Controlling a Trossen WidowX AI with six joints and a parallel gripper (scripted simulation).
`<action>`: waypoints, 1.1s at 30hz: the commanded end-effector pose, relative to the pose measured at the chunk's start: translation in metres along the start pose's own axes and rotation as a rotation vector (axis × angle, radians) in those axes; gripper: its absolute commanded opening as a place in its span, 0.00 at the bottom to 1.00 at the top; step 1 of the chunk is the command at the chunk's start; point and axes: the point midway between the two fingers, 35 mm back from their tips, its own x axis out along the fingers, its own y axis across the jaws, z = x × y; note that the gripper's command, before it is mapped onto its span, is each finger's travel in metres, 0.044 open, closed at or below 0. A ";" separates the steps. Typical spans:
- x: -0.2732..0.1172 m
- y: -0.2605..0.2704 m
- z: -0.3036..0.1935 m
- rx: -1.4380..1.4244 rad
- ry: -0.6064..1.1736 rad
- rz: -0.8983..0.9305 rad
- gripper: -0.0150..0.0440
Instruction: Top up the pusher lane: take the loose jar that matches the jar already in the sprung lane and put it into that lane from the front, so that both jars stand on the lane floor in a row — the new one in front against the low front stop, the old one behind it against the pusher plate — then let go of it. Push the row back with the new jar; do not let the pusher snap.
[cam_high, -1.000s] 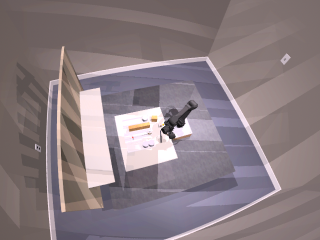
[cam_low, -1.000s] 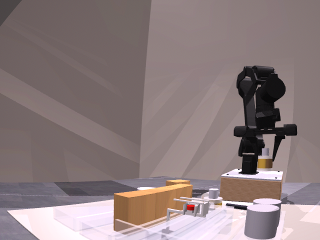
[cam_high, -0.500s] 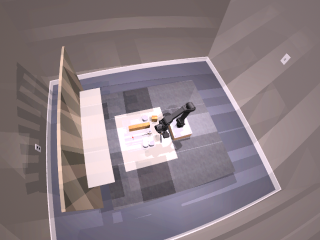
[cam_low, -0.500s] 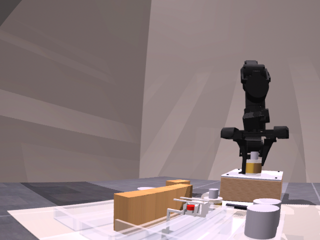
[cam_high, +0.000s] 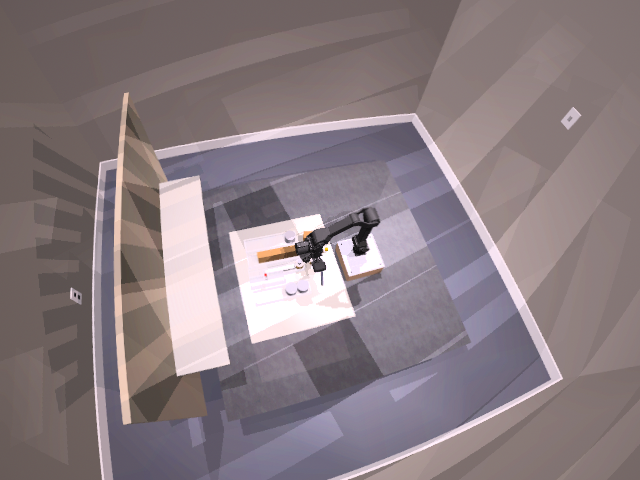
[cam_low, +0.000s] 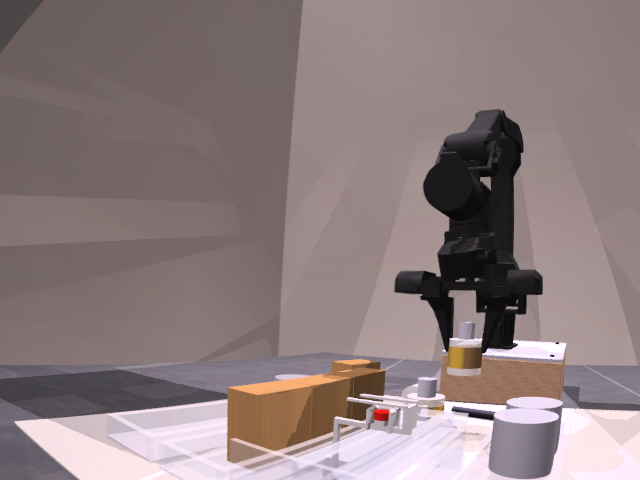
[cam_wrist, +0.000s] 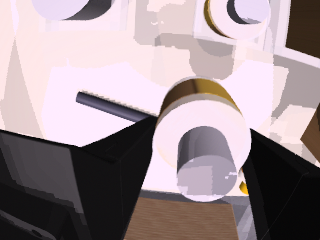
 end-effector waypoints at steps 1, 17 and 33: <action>0.009 -0.018 0.015 0.010 -0.003 0.009 0.25; 0.038 -0.024 0.019 0.015 -0.001 0.012 0.25; 0.038 -0.024 0.025 0.015 -0.002 0.012 0.25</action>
